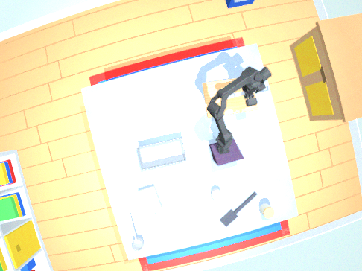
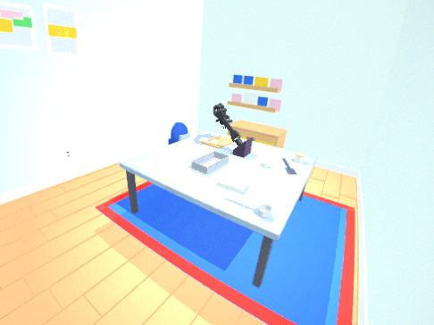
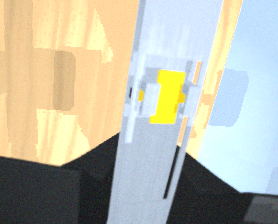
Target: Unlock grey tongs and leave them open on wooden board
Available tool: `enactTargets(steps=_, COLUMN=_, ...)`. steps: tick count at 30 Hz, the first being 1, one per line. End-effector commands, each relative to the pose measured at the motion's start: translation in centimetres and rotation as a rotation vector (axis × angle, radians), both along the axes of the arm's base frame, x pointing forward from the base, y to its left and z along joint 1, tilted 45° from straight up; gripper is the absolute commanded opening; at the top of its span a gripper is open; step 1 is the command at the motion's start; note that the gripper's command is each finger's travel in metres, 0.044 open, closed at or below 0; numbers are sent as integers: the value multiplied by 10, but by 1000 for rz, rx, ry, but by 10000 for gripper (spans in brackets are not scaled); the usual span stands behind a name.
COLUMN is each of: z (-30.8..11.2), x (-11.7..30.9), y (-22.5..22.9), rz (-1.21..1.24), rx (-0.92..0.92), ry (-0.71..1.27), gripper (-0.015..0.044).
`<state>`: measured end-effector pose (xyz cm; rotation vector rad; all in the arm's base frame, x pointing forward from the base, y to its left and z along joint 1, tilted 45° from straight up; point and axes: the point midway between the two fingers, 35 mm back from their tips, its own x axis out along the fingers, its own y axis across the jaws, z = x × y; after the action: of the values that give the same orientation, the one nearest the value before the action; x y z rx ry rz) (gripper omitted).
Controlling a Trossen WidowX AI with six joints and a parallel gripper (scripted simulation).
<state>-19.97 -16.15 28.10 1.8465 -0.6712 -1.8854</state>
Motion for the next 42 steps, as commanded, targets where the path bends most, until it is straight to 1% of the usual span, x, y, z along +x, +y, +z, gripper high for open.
enactTargets(steps=1, z=-7, x=5, y=1, rz=-29, rx=80, ry=62, gripper=-150)
enactTargets(steps=11, z=-15, x=8, y=3, rz=-123, rx=217, ry=239, gripper=-150)
enactTargets(steps=21, z=-10, x=8, y=4, rz=-265, rx=259, ry=436, gripper=-150)
enactTargets(steps=31, z=5, x=9, y=7, rz=-446, rx=205, ry=623, gripper=-150)
enactTargets(steps=42, z=27, x=17, y=15, rz=-674, rx=46, ry=781, gripper=-150)
